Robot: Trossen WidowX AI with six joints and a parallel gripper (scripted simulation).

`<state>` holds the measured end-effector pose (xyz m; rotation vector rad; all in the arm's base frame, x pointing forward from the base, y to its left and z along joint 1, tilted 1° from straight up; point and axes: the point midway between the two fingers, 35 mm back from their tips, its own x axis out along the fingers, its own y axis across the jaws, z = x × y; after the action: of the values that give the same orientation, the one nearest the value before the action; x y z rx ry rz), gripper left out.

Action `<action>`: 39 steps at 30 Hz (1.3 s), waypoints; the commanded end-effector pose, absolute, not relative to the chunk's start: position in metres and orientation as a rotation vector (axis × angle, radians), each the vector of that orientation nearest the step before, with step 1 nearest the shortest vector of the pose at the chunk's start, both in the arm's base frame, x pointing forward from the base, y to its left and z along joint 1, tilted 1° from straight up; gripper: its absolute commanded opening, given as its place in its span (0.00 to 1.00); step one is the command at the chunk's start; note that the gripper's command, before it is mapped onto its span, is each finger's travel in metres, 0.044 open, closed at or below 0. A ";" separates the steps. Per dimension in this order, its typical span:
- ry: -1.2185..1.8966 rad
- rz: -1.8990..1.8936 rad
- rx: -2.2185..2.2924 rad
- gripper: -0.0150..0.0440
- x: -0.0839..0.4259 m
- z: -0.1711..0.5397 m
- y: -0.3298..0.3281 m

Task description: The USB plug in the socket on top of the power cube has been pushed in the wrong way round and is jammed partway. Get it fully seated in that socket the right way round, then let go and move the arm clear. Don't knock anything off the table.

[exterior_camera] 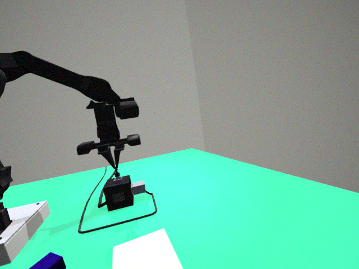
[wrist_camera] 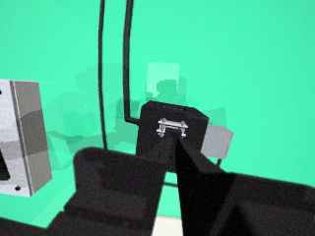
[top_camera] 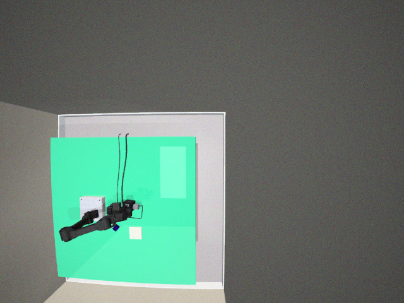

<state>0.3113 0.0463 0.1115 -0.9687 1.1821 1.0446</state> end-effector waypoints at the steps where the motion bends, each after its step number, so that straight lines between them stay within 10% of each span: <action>1: 1.179 1.050 -0.967 0.25 0.311 0.111 0.047; 39: 1.179 1.050 -0.967 0.25 0.311 0.106 0.047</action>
<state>0.3116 0.0465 0.1069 -0.9685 1.1811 1.0449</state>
